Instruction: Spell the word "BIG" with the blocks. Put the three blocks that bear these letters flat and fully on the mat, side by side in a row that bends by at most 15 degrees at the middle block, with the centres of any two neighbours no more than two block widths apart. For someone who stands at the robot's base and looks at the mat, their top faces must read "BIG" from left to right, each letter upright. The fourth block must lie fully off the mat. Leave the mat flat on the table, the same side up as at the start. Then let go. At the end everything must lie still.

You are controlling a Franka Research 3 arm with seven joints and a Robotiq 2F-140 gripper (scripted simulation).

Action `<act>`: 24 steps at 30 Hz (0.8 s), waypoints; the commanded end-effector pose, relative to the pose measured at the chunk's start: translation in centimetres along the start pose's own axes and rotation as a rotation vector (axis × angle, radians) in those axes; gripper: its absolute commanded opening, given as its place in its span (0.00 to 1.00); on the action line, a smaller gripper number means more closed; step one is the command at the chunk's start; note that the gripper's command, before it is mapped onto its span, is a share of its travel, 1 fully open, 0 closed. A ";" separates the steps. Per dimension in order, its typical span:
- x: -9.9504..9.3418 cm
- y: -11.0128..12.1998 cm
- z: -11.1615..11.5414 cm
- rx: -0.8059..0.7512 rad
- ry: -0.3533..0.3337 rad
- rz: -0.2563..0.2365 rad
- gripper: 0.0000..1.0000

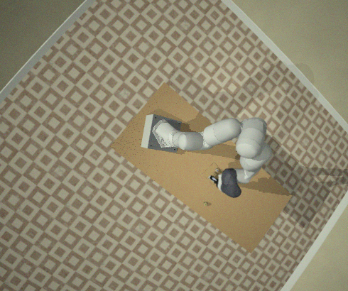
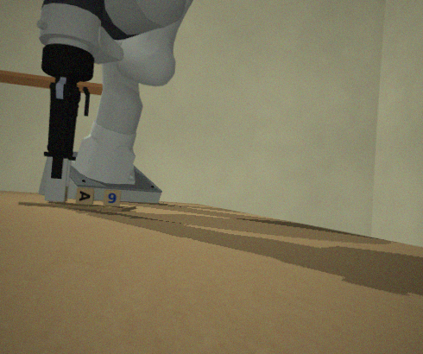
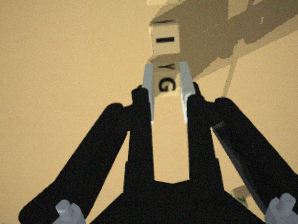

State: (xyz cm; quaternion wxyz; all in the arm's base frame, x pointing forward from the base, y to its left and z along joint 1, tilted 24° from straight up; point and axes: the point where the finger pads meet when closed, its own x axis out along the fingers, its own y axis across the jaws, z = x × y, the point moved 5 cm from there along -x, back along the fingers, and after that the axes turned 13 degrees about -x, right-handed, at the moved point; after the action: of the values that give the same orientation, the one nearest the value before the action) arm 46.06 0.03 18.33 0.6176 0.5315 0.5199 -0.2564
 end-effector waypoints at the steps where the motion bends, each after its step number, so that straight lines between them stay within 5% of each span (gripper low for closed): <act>1: 0.0 0.1 0.0 -0.008 -0.001 0.001 0.13; 24: 0.0 0.1 0.0 -0.008 -0.001 0.001 0.18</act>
State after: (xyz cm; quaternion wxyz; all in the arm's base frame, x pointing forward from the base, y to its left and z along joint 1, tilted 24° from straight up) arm 46.07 0.03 18.33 0.6176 0.5315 0.5199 -0.2564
